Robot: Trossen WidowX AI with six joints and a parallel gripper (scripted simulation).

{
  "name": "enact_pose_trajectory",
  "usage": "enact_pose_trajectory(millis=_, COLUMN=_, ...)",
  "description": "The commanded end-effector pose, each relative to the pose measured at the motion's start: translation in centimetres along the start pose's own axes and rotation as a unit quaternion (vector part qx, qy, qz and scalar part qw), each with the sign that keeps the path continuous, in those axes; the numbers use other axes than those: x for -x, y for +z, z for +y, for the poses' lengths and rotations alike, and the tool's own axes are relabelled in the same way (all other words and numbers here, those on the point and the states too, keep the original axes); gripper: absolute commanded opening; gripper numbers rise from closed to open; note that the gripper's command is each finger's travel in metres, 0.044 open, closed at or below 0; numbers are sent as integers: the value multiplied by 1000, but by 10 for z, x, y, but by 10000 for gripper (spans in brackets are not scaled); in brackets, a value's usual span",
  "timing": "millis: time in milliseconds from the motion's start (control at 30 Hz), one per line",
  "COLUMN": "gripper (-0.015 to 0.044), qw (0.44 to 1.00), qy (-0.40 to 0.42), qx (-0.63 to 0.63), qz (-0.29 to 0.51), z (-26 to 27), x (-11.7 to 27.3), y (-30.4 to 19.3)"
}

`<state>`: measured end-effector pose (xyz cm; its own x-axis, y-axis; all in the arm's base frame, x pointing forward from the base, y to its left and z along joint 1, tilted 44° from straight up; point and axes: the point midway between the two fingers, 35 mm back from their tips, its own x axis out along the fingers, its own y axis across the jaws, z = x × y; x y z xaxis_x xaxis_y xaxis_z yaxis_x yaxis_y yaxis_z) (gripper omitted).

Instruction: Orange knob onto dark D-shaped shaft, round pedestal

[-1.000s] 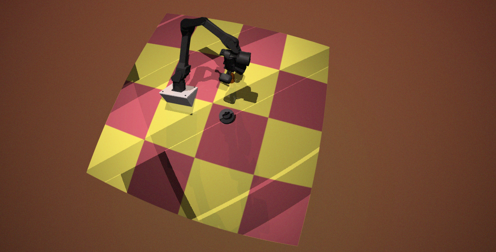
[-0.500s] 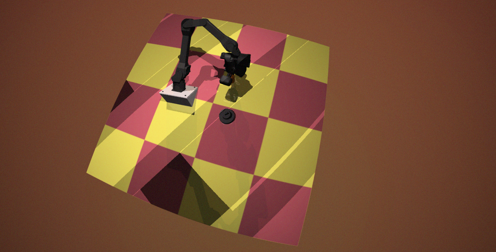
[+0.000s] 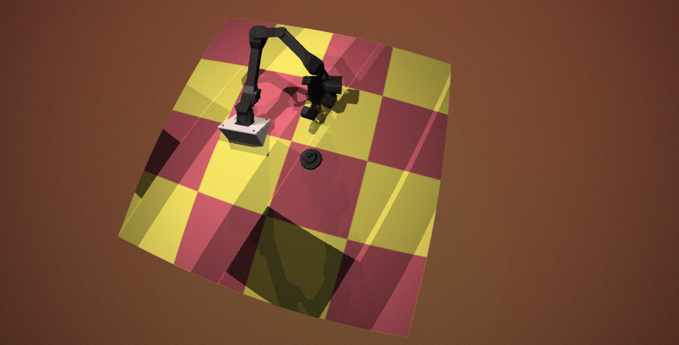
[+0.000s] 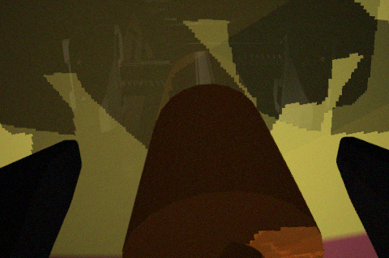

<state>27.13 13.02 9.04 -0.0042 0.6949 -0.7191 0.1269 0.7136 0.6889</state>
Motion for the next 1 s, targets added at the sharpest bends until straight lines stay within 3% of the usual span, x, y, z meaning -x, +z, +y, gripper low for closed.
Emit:
enact_pose_trajectory(millis=0, gripper=440, qw=1000, qy=2, qx=-3, qz=1, z=0, x=-4, y=-1)
enact_pose_trajectory(millis=333, gripper=177, qw=1000, qy=2, qx=-3, qz=1, z=0, x=-4, y=-1)
enact_pose_trajectory(millis=533, gripper=138, qw=1000, qy=2, qx=-3, qz=1, z=0, x=-4, y=-1)
enact_pose_trajectory(millis=700, gripper=6, qw=1000, qy=-1, qx=-3, qz=0, z=-3, x=10, y=2)
enact_pose_trajectory(millis=967, gripper=0, qw=1000, qy=-8, qx=-4, qz=-1, z=-11, x=59, y=6)
